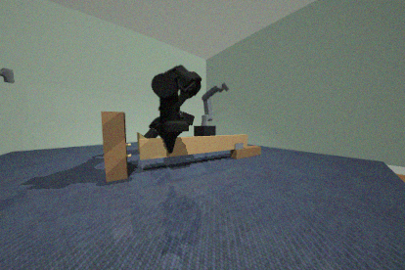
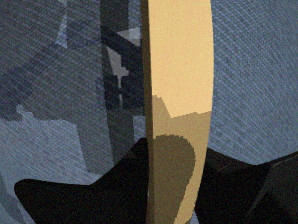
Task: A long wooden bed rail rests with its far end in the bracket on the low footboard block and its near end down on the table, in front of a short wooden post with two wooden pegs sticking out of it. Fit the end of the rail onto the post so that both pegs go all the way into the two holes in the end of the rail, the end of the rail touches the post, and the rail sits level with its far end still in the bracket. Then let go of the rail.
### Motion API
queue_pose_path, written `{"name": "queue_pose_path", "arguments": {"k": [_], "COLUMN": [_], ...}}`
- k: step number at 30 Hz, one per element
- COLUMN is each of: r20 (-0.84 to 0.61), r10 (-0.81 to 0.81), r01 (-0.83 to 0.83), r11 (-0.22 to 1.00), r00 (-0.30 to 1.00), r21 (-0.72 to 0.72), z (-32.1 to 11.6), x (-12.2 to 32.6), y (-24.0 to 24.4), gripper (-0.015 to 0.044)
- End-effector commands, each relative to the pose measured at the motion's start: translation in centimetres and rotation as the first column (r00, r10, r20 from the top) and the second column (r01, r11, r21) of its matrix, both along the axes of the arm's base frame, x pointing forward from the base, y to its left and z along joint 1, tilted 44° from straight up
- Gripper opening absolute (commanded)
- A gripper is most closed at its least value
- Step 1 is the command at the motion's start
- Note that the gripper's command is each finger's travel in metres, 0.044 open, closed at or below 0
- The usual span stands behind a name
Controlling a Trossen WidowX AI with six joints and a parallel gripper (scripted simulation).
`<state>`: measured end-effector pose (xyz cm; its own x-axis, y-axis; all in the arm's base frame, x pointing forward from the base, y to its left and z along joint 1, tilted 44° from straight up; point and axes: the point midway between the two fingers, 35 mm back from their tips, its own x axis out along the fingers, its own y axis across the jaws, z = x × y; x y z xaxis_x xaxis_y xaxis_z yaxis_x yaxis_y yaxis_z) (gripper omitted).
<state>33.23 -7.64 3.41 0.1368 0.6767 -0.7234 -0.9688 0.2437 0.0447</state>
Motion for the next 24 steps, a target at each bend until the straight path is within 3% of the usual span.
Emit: {"name": "queue_pose_path", "arguments": {"k": [1, 24], "r20": [0.007, 0.007], "r10": [-0.005, -0.005], "r01": [0.005, 0.005], "r11": [1.0, 1.0], "r00": [1.0, 1.0], "r21": [0.002, 0.002], "z": [0.12, 0.04], "x": [0.1, -0.06], "y": [-0.17, -0.04], "gripper": [0.0, 0.0]}}
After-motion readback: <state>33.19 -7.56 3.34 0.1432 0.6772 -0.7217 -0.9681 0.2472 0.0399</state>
